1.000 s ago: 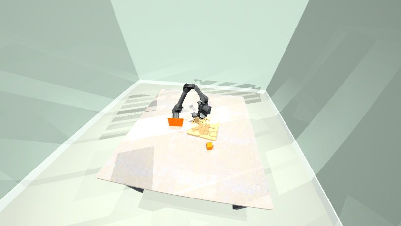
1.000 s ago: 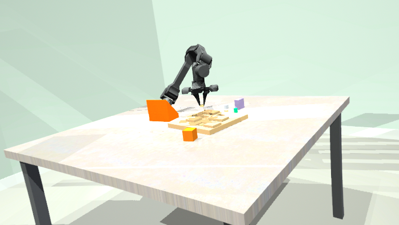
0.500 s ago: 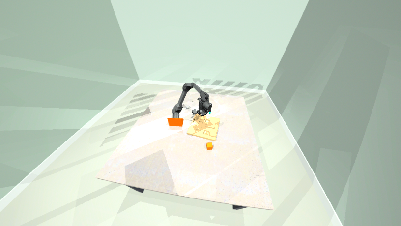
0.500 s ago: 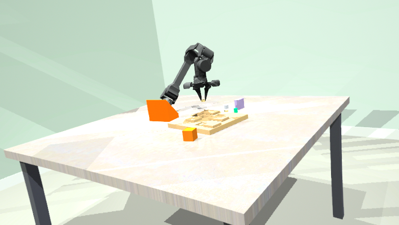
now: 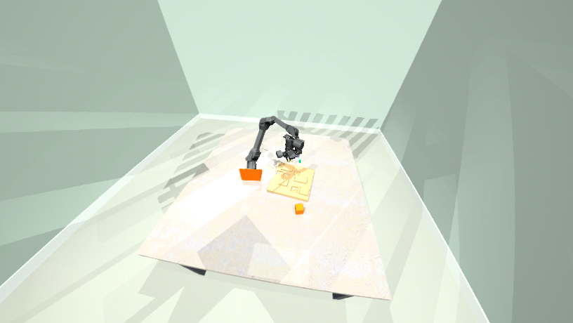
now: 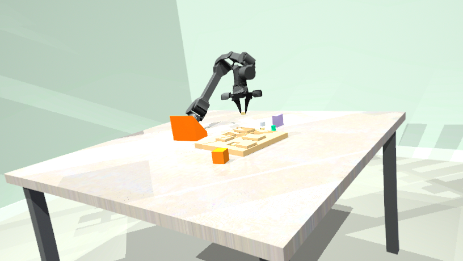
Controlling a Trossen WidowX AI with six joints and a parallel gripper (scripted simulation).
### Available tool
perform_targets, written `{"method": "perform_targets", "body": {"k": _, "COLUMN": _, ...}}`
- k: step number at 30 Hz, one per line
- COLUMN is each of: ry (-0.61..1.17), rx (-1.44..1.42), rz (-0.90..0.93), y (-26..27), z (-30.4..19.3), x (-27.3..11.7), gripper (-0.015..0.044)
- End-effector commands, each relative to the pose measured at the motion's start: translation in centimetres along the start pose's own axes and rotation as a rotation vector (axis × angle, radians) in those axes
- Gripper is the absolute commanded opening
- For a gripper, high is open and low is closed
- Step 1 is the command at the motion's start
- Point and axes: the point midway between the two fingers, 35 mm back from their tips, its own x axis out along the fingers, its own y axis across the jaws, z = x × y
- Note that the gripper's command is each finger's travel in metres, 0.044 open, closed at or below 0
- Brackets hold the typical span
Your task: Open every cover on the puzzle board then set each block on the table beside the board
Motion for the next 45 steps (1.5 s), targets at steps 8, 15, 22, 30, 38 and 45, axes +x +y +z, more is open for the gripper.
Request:
{"method": "perform_targets", "body": {"k": 8, "ry": 0.001, "rx": 0.002, "rz": 0.006, "y": 1.3, "z": -3.9, "x": -0.2, "gripper": 0.008}}
{"method": "perform_targets", "body": {"k": 15, "ry": 0.004, "rx": 0.002, "rz": 0.007, "y": 1.9, "z": -6.6, "x": -0.2, "gripper": 0.008}}
{"method": "perform_targets", "body": {"k": 22, "ry": 0.01, "rx": 0.001, "rz": 0.009, "y": 2.2, "z": -9.3, "x": -0.2, "gripper": 0.008}}
{"method": "perform_targets", "body": {"k": 30, "ry": 0.021, "rx": -0.001, "rz": 0.01, "y": 2.2, "z": -12.5, "x": -0.3, "gripper": 0.008}}
{"method": "perform_targets", "body": {"k": 38, "ry": 0.028, "rx": -0.002, "rz": 0.01, "y": 2.1, "z": -14.2, "x": -0.2, "gripper": 0.008}}
{"method": "perform_targets", "body": {"k": 45, "ry": 0.025, "rx": -0.003, "rz": 0.009, "y": 2.2, "z": -14.1, "x": 0.9, "gripper": 0.008}}
